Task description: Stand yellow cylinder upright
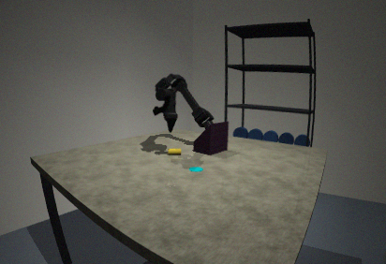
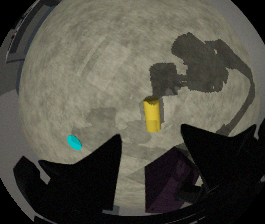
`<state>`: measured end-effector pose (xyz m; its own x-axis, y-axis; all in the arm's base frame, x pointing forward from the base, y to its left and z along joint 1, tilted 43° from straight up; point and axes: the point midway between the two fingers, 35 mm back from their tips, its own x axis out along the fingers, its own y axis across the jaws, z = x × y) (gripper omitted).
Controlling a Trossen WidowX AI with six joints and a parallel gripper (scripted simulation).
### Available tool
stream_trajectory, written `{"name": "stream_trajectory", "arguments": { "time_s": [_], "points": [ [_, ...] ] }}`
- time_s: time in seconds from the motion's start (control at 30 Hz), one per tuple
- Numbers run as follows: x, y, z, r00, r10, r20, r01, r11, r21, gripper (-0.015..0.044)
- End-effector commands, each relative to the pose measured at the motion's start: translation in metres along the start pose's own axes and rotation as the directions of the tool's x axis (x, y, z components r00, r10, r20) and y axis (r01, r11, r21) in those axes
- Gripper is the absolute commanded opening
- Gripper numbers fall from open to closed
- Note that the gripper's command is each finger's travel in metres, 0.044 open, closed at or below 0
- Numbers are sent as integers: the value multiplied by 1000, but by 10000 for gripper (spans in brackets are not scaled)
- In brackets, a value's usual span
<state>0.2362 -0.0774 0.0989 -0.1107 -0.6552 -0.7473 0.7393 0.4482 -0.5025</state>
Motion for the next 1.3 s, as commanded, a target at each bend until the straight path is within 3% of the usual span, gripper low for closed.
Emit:
{"name": "stream_trajectory", "arguments": {
  "time_s": [0.0,0.13,0.47,0.67,0.93,1.27],
  "points": [
    [0,-12,-3,1000,-31,-4,31,1000,5,309],
    [7,-10,-2,1000,-29,-5,29,1000,5,309],
    [104,-14,-2,1000,-31,-2,31,999,6,309],
    [110,-16,-3,999,-34,0,34,999,6,309],
    [110,-16,-3,999,-34,0,34,999,6,105],
    [97,-13,-2,1000,-29,-3,29,1000,6,105]
  ]
}}
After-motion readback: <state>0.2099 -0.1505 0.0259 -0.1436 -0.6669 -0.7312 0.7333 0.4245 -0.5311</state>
